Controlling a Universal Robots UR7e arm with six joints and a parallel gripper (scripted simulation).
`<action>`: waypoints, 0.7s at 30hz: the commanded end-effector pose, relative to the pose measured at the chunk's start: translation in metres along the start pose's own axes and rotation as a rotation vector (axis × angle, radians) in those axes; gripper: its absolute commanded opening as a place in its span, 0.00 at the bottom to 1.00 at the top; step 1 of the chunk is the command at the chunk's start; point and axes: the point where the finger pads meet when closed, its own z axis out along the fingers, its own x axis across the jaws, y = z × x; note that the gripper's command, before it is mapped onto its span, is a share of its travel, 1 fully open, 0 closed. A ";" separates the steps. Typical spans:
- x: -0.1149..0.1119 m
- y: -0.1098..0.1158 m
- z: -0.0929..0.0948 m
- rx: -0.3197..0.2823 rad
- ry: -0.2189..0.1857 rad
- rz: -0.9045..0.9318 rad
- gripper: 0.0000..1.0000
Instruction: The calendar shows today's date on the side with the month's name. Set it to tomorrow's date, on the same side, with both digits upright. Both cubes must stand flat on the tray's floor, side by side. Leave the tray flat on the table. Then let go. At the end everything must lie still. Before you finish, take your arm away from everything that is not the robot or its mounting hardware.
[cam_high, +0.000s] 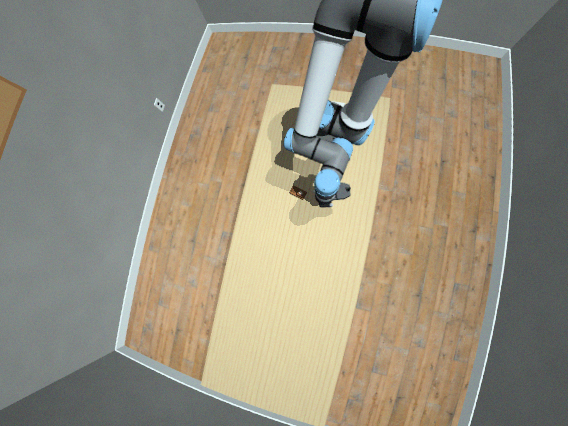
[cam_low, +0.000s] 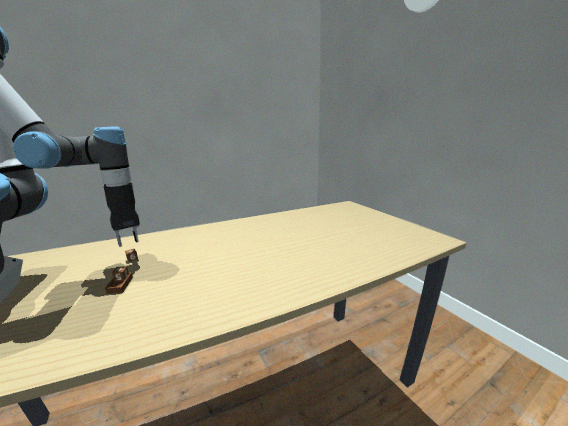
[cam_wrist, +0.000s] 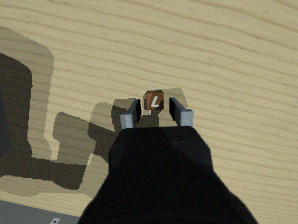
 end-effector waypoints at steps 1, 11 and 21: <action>0.001 0.000 0.008 -0.001 0.001 0.000 0.87; 0.001 0.000 0.015 -0.001 0.001 0.000 0.87; 0.001 0.000 0.017 -0.001 0.001 0.000 0.87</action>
